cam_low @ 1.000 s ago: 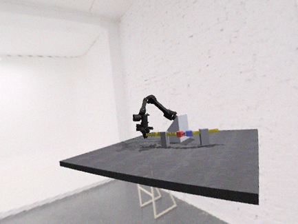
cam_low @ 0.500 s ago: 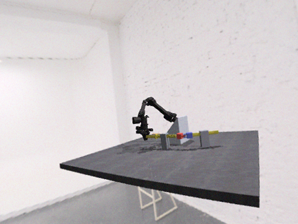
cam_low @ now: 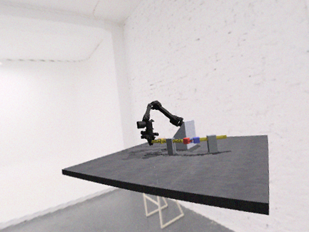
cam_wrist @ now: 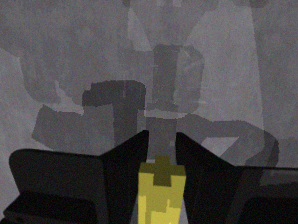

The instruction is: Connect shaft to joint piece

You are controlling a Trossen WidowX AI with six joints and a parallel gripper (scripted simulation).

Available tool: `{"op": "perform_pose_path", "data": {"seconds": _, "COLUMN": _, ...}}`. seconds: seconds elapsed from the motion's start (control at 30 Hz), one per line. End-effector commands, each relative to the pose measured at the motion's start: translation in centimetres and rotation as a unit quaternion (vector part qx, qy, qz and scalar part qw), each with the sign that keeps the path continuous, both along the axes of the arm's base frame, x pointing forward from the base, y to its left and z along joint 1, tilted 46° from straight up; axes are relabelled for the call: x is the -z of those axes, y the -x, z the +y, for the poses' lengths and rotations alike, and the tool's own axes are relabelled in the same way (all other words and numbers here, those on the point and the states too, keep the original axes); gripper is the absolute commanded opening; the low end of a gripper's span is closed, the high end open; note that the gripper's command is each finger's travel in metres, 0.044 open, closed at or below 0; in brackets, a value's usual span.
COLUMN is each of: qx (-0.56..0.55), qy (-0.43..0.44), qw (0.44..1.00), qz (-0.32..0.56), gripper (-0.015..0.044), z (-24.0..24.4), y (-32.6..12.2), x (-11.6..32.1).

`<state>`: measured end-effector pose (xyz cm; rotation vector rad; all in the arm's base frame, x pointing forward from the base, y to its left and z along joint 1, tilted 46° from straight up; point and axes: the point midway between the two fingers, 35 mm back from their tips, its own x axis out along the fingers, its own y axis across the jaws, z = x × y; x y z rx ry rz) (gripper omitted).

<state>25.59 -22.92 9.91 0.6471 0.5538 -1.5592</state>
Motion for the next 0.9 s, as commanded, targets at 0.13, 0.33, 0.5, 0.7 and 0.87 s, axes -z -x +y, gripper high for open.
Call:
{"op": "perform_pose_path", "data": {"seconds": 0.13, "qx": 0.004, "qy": -0.001, "qw": 1.000, "qz": 0.004, "gripper": 0.0000, "z": 0.4, "y": -0.1, "x": 0.5}}
{"op": "perform_pose_path", "data": {"seconds": 0.33, "qx": 0.007, "qy": -0.002, "qw": 1.000, "qz": 0.007, "gripper": 0.0000, "z": 1.1, "y": -0.1, "x": 1.2}}
{"op": "perform_pose_path", "data": {"seconds": 0.5, "qx": 0.009, "qy": -0.003, "qw": 1.000, "qz": 0.009, "gripper": 0.0000, "z": 1.6, "y": -0.2, "x": 1.7}}
{"op": "perform_pose_path", "data": {"seconds": 0.7, "qx": 0.009, "qy": -0.003, "qw": 1.000, "qz": 0.009, "gripper": 0.0000, "z": 2.2, "y": -0.3, "x": 2.4}}
{"op": "perform_pose_path", "data": {"seconds": 0.87, "qx": 0.009, "qy": -0.003, "qw": 1.000, "qz": 0.010, "gripper": 0.0000, "z": 2.7, "y": -0.3, "x": 2.9}}
